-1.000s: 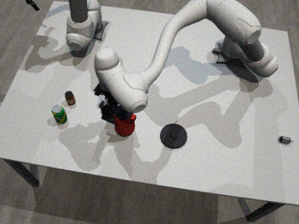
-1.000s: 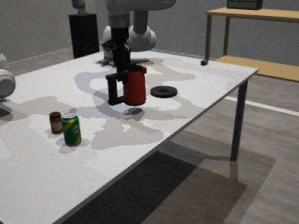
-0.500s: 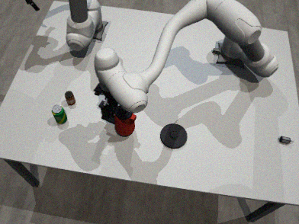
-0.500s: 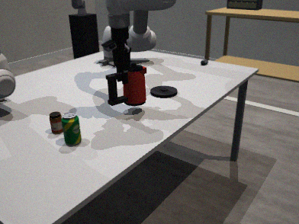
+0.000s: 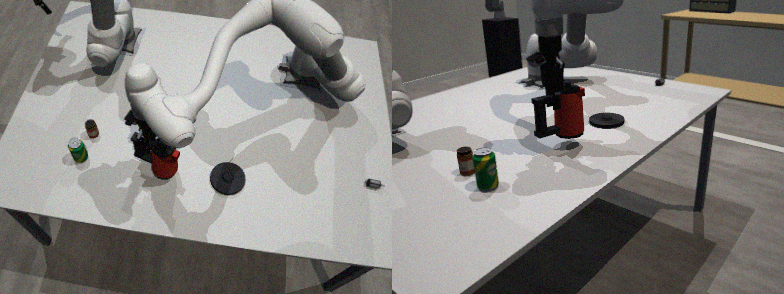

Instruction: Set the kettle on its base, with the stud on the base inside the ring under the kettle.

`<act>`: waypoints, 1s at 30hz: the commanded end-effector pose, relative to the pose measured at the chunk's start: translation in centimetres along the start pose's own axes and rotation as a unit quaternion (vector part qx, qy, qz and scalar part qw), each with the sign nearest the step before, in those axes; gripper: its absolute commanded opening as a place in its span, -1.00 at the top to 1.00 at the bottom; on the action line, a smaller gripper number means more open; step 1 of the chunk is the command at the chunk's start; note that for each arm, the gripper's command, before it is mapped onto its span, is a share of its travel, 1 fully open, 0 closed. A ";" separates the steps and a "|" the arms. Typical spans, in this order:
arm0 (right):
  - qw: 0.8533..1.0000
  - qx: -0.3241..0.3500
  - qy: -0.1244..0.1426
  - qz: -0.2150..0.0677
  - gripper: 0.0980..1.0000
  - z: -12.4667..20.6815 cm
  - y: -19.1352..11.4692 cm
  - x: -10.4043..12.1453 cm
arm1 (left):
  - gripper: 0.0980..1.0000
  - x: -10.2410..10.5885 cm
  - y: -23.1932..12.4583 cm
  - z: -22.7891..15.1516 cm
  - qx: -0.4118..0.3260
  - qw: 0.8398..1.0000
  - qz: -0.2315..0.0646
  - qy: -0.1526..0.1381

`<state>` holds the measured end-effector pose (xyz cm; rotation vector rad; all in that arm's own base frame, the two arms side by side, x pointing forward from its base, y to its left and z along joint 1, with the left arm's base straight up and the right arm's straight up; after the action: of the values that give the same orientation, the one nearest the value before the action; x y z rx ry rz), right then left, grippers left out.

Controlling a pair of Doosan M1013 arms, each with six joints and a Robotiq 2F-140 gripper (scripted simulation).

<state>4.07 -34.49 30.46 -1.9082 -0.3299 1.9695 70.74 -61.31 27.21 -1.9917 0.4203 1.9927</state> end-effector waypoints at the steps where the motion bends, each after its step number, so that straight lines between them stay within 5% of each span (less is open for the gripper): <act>1: 1.000 0.000 0.000 0.000 -1.00 0.0 0.0 -0.1 | 1.00 -0.2 -0.2 0.1 0.000 1.000 0.000 0.001; 30: 1.000 0.000 0.000 0.000 -1.00 0.0 0.0 -0.1 | 1.00 -0.2 -3.9 2.3 0.000 1.000 0.000 0.001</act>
<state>4.07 -34.49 30.46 -1.9082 -0.3299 1.9695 70.29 -57.32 27.21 -1.9915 0.4203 1.9927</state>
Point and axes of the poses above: on each arm, the point where the finger pads meet when closed, its own x axis out along the fingers, its own z axis across the jaws, y = z × x, the point moved 8 cm from there along -x, back along the fingers, and after that the axes turned 10 degrees about x, right-handed, at the moved point
